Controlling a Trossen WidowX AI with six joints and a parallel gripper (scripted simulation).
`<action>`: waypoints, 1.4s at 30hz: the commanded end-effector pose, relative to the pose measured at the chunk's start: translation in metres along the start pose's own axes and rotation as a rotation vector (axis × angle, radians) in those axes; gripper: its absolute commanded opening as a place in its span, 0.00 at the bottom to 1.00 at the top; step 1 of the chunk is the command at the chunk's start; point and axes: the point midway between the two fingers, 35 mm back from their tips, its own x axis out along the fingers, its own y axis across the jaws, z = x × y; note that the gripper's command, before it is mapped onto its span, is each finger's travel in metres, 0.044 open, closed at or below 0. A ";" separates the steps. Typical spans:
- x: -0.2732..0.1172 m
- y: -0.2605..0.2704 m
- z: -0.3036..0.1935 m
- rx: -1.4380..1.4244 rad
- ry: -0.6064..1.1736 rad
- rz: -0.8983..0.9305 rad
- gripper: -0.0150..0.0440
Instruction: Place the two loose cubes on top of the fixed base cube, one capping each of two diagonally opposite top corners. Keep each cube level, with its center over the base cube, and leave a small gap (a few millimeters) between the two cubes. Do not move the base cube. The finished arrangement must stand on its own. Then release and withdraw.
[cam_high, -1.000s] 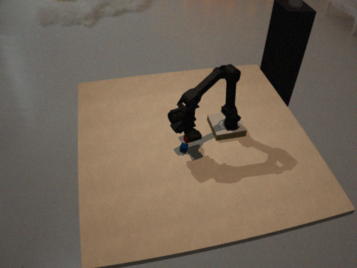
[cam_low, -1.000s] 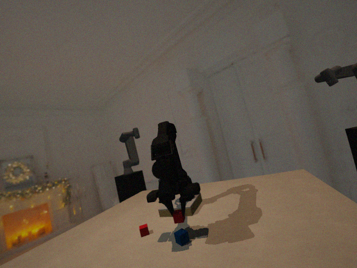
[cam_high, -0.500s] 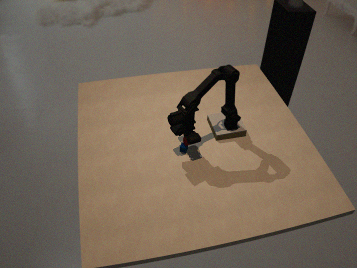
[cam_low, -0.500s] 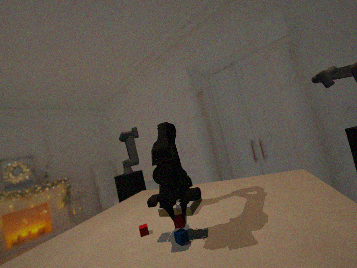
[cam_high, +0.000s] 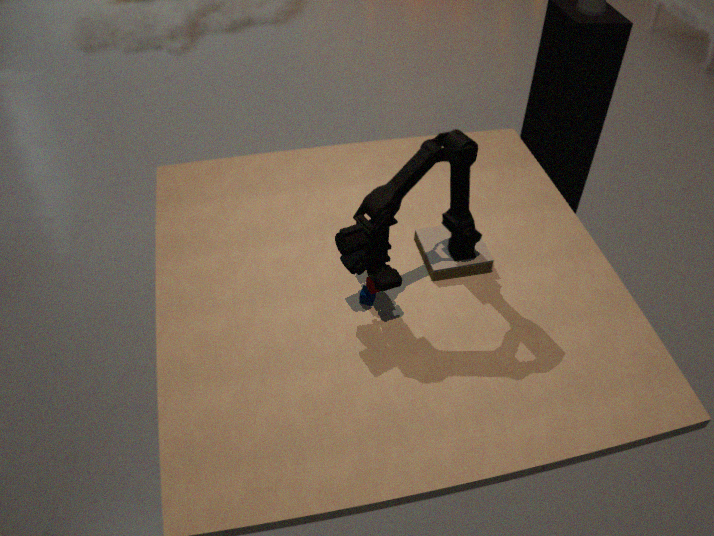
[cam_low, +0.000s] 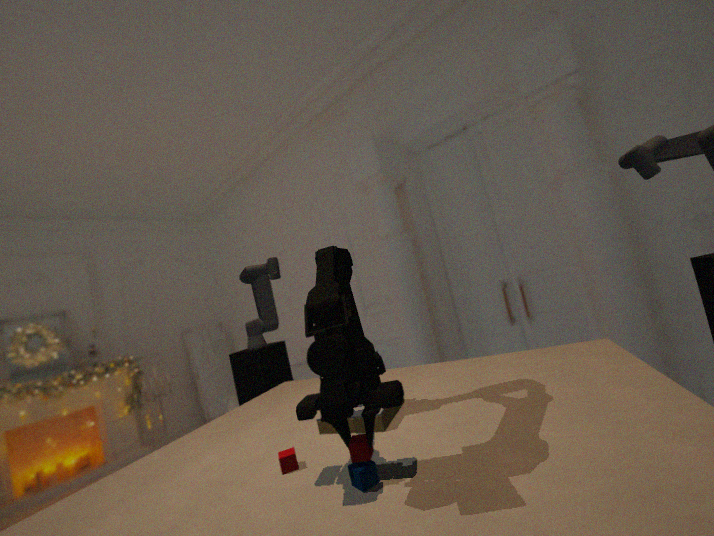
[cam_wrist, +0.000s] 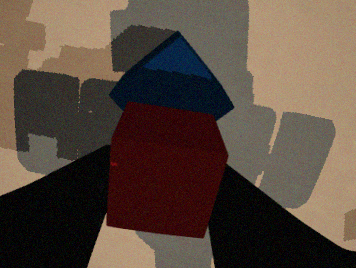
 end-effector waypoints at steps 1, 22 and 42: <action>0.001 -0.001 0.000 0.000 -0.001 -0.005 0.43; -0.005 0.000 0.000 0.000 0.000 -0.002 0.60; -0.029 0.000 0.000 0.000 0.000 0.000 0.60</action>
